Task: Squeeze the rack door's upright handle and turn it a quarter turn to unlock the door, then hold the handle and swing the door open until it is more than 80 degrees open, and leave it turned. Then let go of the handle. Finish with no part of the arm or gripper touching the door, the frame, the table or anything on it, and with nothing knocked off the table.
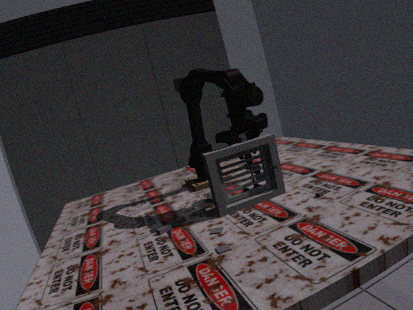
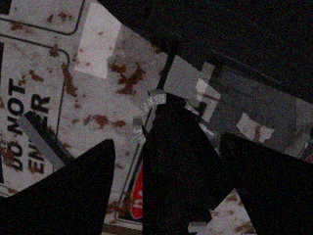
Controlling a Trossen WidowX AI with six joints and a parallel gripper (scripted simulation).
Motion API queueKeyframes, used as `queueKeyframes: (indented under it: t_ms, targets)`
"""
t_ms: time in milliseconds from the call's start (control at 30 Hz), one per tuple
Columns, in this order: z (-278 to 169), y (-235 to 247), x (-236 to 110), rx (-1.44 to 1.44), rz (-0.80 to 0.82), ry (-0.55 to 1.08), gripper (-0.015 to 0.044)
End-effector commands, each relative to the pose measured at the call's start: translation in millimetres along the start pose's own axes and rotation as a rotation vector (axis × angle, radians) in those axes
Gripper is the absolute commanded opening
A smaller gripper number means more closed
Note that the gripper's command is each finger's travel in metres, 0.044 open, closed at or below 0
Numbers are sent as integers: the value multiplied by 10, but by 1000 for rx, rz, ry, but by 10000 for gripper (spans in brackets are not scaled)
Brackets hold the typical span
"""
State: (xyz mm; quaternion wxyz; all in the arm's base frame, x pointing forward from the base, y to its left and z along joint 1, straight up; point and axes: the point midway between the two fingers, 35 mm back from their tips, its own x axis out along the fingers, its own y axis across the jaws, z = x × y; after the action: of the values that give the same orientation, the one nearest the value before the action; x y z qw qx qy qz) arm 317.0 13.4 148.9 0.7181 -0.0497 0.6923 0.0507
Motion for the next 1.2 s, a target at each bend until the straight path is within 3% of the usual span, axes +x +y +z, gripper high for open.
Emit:
queueKeyframes:
  t_ms: [0, 1167]
  targets:
    - [-5, -6, 4, 205, -4, 3, 281]
    - [-5, -6, 5, 1939, -6, -1, 281]
